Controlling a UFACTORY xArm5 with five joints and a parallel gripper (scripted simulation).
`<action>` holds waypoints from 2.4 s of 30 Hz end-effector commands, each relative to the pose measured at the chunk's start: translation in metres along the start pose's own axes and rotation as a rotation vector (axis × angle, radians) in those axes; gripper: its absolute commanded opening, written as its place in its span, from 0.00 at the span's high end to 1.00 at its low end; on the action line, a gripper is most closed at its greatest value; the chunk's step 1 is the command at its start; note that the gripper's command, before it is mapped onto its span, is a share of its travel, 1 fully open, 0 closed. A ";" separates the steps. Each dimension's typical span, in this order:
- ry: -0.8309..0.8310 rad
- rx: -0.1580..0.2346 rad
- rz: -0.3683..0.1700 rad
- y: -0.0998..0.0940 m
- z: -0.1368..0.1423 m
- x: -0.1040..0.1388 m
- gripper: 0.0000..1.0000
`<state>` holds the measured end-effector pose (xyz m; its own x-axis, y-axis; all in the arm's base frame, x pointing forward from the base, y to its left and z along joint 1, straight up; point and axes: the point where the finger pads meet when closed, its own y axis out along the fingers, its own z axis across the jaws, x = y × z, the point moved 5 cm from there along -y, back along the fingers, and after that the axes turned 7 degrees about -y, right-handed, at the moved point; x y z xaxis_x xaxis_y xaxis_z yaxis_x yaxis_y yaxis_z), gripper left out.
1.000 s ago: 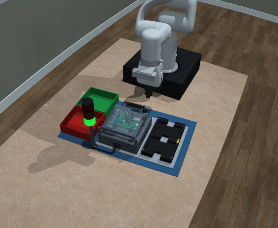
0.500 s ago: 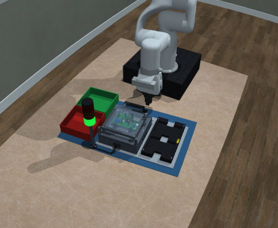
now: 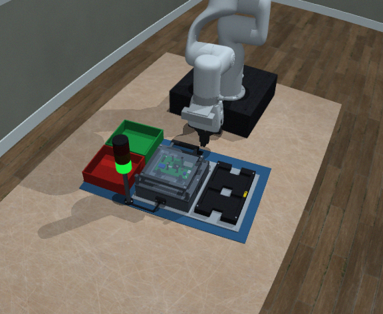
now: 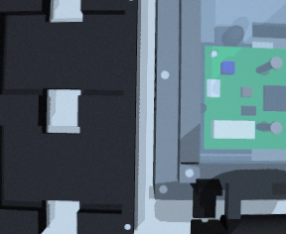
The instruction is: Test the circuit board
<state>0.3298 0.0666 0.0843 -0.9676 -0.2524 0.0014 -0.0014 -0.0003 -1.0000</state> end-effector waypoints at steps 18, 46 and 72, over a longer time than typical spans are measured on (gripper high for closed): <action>0.000 0.000 0.003 0.023 0.000 -0.002 1.00; 0.000 0.000 0.003 0.025 0.000 -0.002 1.00; 0.000 0.000 0.003 0.028 0.000 -0.002 1.00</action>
<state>0.3304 0.0666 0.0557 -0.9676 -0.2525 0.0035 -0.0034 -0.0007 -1.0000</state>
